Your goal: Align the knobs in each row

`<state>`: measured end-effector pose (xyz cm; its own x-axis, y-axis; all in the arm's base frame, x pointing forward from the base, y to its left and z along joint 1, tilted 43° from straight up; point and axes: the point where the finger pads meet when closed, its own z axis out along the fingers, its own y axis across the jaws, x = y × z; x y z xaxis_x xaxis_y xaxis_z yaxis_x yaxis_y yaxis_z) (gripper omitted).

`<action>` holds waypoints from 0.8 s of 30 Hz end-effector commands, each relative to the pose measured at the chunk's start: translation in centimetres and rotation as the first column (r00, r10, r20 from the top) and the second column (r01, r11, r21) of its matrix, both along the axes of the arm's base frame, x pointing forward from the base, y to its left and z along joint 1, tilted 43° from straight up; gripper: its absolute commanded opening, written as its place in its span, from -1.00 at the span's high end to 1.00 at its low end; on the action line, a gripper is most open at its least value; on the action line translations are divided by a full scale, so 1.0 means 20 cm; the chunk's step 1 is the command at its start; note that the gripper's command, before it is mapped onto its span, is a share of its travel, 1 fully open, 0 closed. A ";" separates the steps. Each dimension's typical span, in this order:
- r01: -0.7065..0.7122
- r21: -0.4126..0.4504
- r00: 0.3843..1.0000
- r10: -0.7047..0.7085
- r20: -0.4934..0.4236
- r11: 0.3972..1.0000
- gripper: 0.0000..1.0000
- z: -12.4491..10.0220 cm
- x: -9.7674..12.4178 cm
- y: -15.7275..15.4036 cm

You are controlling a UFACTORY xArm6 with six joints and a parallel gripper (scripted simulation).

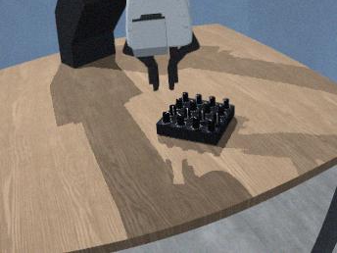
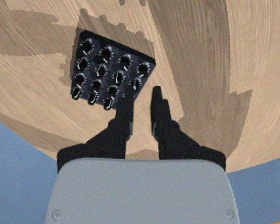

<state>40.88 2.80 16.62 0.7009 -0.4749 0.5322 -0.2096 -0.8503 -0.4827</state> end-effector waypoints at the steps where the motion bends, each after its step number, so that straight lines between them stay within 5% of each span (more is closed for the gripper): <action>1: 0.088 0.098 0.993 -0.080 -0.086 0.991 0.61 0.01 0.00 0.00; 7: 0.194 0.183 0.976 -0.172 -0.131 0.964 0.61 0.01 0.00 0.00; 24: 0.245 0.221 0.964 -0.213 -0.156 0.944 0.61 0.01 -0.01 0.00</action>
